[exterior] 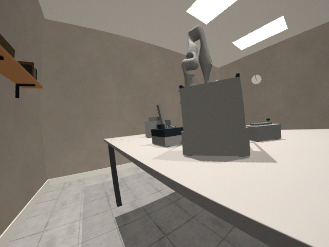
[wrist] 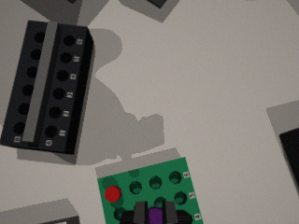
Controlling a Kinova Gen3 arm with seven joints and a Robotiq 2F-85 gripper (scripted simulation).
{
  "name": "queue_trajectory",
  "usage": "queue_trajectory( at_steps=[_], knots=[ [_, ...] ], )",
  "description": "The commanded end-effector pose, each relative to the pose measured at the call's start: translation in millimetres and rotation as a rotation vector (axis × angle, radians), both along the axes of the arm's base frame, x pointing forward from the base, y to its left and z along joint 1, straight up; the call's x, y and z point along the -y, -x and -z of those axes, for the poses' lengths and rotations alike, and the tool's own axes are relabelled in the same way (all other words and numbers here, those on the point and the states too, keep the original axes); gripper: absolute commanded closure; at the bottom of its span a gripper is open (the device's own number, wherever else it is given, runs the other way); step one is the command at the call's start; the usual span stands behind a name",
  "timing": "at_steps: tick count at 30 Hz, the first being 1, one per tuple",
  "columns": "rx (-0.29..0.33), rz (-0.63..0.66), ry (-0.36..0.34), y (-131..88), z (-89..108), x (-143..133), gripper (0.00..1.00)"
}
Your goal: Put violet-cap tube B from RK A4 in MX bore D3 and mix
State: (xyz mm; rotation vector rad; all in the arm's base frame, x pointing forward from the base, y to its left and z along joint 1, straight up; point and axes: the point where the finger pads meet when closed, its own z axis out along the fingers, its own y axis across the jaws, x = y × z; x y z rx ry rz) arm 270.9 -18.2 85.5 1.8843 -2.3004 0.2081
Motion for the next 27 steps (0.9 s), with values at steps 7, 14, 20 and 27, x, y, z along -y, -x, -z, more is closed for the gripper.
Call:
queue_trajectory(
  at_steps=[7,14,20,27],
  knots=[
    [0.000,0.187,-0.001,4,-22.9,21,0.90],
    [0.001,0.287,-0.002,6,-34.9,33,0.90],
    [0.001,0.407,-0.002,9,-49.2,46,0.90],
    [0.002,0.507,-0.003,11,-61.2,58,0.90]
  ],
)
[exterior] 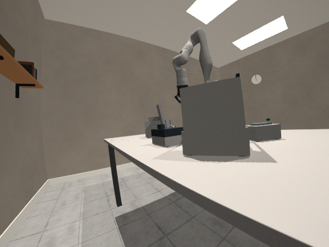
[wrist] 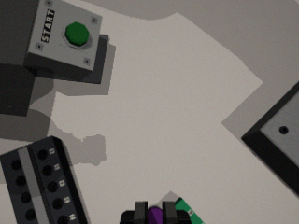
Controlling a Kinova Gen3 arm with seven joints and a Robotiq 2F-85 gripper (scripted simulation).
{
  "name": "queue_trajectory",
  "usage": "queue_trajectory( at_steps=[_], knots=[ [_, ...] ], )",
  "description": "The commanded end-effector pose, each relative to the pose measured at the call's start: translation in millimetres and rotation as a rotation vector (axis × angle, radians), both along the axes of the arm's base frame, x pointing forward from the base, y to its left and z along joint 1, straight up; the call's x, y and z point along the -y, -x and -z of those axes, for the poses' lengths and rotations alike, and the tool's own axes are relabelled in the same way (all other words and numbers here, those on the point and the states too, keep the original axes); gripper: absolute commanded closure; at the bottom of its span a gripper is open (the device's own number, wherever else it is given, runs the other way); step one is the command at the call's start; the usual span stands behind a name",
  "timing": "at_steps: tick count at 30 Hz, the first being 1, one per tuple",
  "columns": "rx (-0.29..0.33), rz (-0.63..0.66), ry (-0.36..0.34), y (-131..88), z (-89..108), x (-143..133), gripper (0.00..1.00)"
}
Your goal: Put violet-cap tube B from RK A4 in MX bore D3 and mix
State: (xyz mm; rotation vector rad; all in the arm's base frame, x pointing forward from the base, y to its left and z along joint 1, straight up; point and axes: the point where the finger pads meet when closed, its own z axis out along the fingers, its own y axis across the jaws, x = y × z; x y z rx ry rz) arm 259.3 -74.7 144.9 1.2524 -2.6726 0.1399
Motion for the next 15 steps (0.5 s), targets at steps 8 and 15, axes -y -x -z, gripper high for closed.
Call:
queue_trajectory(
  at_steps=[8,15],
  knots=[
    [0.001,0.170,-0.001,4,-20.9,20,0.90],
    [0.001,0.310,-0.001,7,-37.7,35,0.90]
  ],
)
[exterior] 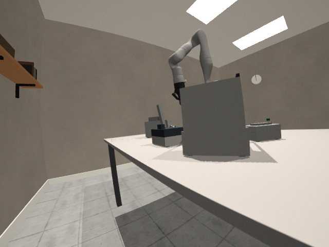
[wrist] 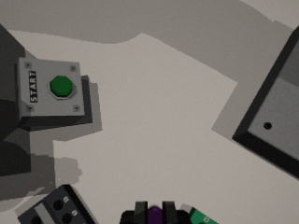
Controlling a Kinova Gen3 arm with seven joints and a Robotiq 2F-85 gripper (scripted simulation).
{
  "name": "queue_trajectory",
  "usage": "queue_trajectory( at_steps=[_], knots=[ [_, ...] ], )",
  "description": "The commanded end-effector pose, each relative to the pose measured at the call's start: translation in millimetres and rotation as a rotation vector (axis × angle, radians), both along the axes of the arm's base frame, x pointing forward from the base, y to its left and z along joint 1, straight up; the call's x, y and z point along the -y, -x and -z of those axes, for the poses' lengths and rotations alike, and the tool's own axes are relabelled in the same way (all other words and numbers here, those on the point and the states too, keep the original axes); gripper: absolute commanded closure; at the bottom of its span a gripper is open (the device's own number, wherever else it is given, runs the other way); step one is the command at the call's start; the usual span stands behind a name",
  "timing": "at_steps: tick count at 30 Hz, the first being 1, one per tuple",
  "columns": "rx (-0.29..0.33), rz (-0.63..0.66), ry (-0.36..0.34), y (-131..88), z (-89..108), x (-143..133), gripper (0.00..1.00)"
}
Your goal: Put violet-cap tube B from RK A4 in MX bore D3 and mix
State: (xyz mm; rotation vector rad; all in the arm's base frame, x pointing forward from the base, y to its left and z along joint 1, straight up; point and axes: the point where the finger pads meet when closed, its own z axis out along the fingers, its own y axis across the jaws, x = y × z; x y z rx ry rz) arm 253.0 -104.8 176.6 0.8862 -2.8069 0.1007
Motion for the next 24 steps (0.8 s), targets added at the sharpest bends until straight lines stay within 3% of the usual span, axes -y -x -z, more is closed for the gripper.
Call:
queue_trajectory(
  at_steps=[1,24],
  knots=[
    [0.000,0.046,0.000,0.7,-6.0,5.3,0.90],
    [0.002,0.446,-0.002,1.8,-11.3,10.4,0.90]
  ],
)
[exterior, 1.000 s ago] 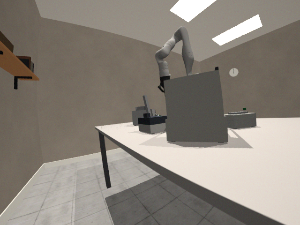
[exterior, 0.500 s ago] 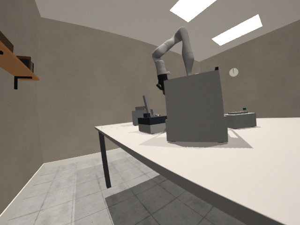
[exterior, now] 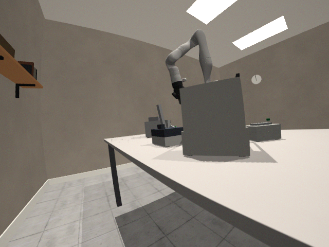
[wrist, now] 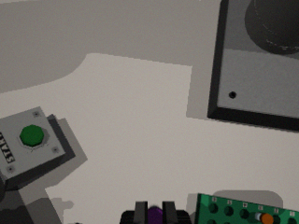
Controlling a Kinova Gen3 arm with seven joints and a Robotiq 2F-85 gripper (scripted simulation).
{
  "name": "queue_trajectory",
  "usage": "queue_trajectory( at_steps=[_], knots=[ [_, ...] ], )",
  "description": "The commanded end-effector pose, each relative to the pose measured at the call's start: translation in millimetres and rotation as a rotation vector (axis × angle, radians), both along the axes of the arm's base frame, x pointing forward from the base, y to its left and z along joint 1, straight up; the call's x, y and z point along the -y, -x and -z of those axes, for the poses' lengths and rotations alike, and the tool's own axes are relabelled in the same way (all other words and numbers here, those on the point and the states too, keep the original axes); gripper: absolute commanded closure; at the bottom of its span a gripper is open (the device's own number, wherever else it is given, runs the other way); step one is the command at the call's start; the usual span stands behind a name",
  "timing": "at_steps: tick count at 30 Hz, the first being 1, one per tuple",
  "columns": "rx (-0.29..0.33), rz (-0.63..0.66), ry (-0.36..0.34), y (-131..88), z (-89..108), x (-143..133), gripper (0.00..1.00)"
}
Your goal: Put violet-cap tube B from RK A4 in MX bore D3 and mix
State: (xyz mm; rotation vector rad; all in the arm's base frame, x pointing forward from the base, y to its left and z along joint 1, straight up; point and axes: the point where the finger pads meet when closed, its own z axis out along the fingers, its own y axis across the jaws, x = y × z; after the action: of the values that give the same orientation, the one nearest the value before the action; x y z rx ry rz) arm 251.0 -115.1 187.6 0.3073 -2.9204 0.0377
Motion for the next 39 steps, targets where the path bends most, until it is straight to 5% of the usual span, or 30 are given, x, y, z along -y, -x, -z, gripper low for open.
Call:
queue_trajectory(
  at_steps=[1,29,39],
  knots=[
    [0.001,0.063,0.001,0,-0.3,0,0.90],
    [0.003,0.543,-0.001,0,-0.3,0,0.90],
    [0.004,0.743,-0.002,20,-0.3,26,0.90]
  ],
)
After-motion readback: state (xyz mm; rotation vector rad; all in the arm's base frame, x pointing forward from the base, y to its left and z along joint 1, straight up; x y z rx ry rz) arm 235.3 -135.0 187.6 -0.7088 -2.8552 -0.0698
